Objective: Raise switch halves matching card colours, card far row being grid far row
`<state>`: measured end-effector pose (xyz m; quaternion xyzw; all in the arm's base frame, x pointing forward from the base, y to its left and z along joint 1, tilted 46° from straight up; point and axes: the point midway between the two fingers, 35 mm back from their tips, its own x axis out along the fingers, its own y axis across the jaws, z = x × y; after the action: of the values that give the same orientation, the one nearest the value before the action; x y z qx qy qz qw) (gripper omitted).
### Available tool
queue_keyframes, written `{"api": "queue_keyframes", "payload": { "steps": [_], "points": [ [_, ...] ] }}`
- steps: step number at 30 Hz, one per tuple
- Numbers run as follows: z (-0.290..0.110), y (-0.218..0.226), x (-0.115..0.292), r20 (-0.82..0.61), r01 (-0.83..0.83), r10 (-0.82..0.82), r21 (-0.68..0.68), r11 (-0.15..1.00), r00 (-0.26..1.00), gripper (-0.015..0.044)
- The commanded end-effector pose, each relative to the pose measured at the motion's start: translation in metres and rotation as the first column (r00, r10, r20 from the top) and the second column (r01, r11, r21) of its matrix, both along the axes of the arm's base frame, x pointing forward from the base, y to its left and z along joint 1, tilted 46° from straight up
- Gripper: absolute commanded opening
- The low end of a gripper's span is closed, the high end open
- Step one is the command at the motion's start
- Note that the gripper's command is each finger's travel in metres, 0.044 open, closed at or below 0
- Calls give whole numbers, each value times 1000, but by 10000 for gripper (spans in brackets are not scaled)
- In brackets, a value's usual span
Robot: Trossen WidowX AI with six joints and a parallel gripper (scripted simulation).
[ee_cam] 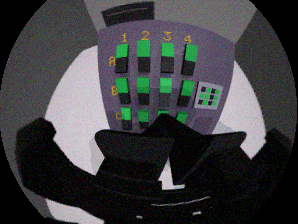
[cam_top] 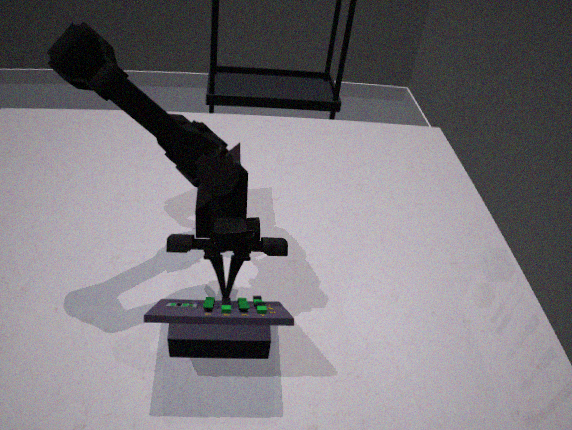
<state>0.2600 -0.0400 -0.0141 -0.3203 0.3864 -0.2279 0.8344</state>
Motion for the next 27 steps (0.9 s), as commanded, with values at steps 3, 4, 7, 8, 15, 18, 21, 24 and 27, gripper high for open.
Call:
{"api": "queue_keyframes", "payload": {
  "steps": [3,4,7,8,15,18,21,24,27],
  "points": [
    [-1,0,1,-4,-4,4,0,1000,1000,0],
    [-1,0,1,-4,-4,4,0,1000,1000,0],
    [3,9,-6,-5,0,0,8,1000,1000,0],
    [6,15,-10,-6,-2,2,12,1000,1000,0],
    [30,41,-40,11,-23,23,1,1000,1000,0],
    [30,41,-40,11,-23,23,1,1000,1000,0],
    [34,50,-32,12,-23,23,1,1000,1000,0],
    [40,64,-19,12,-23,23,2,1000,1000,0],
    [40,65,-18,12,-23,23,2,1000,1000,0]
  ]
}}
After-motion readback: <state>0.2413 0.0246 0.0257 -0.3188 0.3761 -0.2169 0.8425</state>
